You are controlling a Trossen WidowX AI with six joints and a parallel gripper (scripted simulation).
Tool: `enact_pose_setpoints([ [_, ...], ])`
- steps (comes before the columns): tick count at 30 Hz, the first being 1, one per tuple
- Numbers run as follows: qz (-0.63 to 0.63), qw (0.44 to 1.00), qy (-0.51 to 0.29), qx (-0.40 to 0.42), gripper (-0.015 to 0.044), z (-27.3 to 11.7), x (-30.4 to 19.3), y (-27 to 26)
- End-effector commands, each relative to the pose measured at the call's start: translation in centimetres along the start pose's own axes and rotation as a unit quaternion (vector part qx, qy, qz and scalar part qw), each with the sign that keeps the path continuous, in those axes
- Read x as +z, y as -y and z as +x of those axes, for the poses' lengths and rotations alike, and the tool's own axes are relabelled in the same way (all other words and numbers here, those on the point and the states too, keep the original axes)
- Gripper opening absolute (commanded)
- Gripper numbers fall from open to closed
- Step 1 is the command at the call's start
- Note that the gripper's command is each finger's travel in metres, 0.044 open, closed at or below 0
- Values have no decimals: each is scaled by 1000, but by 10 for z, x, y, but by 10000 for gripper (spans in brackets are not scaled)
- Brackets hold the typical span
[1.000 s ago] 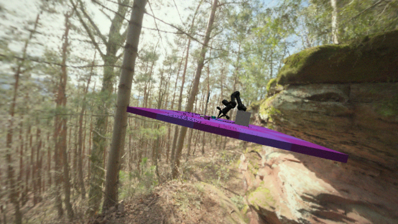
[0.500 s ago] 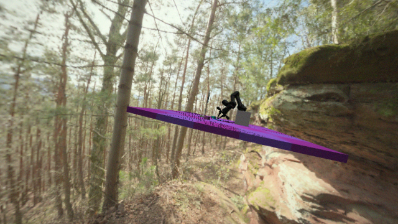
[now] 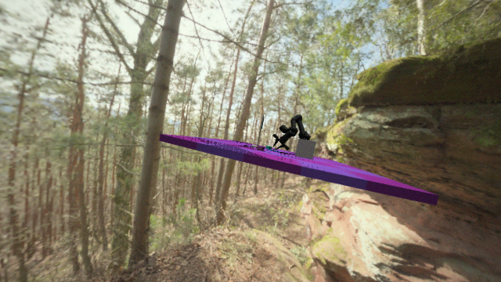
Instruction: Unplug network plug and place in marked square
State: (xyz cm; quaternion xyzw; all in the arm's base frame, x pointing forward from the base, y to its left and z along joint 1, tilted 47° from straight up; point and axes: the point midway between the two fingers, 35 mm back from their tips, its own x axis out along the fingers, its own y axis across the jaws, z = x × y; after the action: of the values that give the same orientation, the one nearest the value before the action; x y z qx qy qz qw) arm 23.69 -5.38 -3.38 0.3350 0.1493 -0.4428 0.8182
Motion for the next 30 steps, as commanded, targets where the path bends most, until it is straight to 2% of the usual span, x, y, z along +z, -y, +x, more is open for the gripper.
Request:
enact_pose_setpoints([
  [1, 2, 1000, 1, 0, 156, -3, 0, 0],
  [30, 1, 1000, -1, -1, 156, -22, -1, -1],
])
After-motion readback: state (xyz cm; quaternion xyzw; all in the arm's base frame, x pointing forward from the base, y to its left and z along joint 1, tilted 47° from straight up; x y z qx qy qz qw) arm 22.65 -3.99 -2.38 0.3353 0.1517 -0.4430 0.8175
